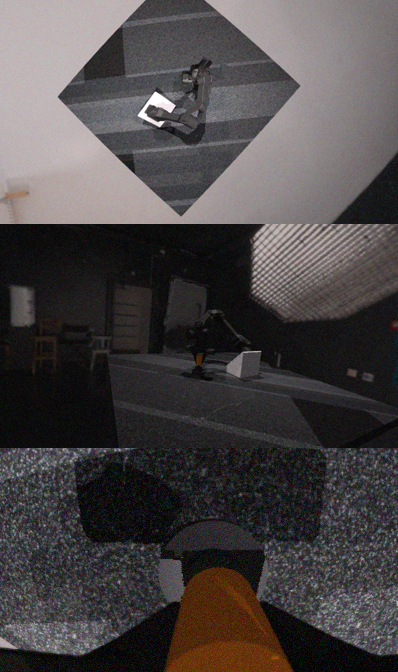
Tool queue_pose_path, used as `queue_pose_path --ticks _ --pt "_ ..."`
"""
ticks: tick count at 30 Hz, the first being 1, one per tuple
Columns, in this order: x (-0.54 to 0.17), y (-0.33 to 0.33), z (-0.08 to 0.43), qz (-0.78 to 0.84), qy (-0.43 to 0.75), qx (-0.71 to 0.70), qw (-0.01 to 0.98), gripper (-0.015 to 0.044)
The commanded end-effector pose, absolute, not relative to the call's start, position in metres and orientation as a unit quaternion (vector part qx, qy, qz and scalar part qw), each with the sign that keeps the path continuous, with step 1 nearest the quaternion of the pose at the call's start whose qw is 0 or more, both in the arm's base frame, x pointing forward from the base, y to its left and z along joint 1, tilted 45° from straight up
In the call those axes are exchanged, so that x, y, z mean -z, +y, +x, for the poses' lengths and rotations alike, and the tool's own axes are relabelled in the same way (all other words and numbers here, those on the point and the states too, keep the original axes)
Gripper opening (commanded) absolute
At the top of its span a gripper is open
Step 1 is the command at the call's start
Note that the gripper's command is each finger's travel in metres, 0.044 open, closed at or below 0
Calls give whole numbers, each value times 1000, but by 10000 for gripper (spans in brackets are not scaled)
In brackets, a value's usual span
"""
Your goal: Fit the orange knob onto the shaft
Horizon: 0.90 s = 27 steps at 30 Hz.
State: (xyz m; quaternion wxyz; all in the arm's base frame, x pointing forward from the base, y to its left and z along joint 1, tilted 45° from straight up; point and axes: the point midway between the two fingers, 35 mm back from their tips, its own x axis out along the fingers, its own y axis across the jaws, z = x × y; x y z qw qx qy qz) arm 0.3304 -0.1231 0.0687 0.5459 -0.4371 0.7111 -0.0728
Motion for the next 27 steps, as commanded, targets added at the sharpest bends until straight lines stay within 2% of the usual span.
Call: queue_pose_path --ticks 1,13,20,27 --pt "-68 -125 332 -443 710 68 544 0" --pt "-71 -121 332 -443 710 68 544 0" --pt "-70 -121 331 -494 713 -3 497 0" --pt "-68 -121 326 -497 713 -7 494 0"
